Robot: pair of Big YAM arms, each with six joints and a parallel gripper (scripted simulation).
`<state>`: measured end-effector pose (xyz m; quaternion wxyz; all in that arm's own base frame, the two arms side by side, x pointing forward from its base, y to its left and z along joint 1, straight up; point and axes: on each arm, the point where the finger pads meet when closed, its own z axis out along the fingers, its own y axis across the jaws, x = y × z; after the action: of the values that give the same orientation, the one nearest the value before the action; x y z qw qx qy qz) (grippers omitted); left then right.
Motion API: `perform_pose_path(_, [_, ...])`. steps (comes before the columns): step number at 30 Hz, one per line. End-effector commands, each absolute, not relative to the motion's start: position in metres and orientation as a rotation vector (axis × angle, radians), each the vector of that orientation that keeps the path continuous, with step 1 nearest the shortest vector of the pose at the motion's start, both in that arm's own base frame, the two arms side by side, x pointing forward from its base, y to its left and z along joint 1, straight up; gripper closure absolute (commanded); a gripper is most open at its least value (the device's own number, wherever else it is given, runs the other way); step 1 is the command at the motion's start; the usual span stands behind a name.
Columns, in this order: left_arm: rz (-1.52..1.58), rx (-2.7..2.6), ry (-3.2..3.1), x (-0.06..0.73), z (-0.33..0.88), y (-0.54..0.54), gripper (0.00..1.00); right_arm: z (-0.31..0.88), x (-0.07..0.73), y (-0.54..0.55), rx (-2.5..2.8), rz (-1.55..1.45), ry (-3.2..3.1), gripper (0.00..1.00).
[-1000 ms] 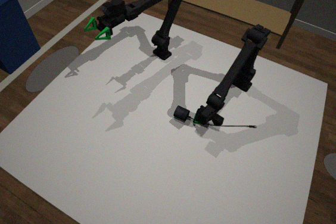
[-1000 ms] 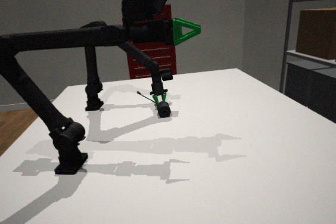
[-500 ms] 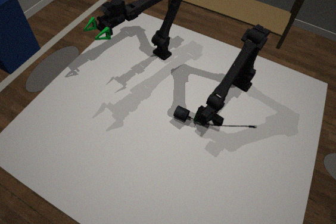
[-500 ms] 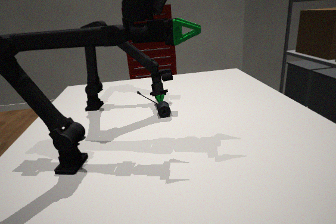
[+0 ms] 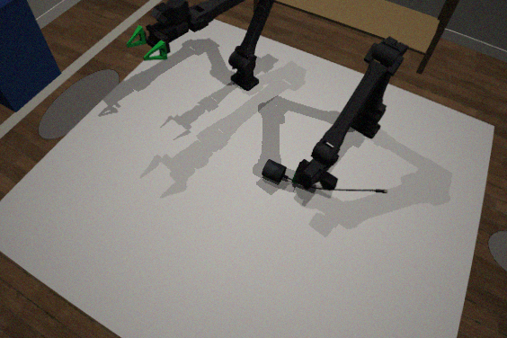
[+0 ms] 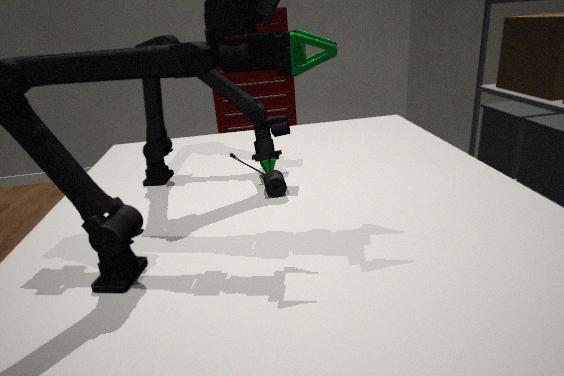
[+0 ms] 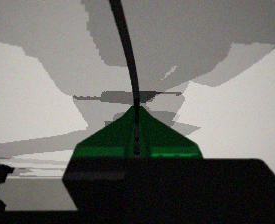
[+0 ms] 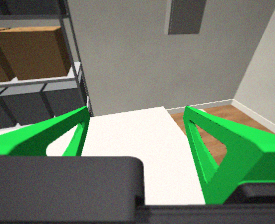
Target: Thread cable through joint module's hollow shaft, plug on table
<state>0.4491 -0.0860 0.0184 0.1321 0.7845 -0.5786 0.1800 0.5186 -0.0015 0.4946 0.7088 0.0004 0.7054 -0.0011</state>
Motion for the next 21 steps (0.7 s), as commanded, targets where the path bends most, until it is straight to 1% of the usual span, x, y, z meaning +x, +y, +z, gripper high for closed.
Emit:
perform_pose_path(1, [0.568,2.296,-1.667,0.464,0.028,-0.083,1.00,0.505,0.519,0.003,0.000,0.013,1.552,0.04])
perform_pose_path(4, [0.593,2.283,-1.697,0.476,0.039,-0.094,1.00,0.505,0.519,0.003,0.000,0.013,1.552,0.04])
perform_pose_path(21, [0.573,2.282,-1.693,0.476,0.042,-0.108,1.00,0.505,0.519,0.003,0.000,0.013,1.552,0.04])
